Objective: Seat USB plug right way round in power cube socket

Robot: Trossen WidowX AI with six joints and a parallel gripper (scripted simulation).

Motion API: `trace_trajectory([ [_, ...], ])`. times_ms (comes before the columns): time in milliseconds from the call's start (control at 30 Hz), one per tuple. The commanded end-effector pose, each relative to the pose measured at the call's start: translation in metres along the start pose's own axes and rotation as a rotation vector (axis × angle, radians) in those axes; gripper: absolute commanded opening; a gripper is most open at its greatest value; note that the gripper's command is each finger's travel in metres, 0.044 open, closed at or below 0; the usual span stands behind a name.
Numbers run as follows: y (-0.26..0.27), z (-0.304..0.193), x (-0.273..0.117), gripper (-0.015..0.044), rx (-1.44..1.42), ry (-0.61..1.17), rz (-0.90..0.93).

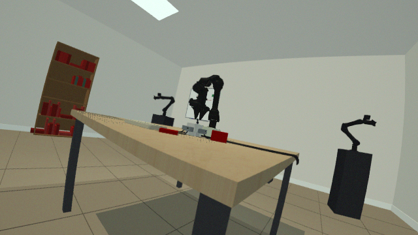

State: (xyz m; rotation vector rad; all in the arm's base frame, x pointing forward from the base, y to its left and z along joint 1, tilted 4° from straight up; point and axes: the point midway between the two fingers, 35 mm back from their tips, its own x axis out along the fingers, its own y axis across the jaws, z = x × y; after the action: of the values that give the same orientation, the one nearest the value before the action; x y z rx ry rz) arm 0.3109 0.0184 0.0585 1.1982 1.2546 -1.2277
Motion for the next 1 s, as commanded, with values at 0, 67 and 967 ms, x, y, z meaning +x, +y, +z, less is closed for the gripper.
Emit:
trace_trajectory([
  [0,0.0002,0.0000,-0.0004,0.0204,0.000,0.000,0.001],
  [67,0.0002,0.0000,-0.0004,0.0151,0.000,0.000,0.001],
  [967,0.0002,0.0000,-0.0017,0.0000,0.000,0.000,0.001],
])
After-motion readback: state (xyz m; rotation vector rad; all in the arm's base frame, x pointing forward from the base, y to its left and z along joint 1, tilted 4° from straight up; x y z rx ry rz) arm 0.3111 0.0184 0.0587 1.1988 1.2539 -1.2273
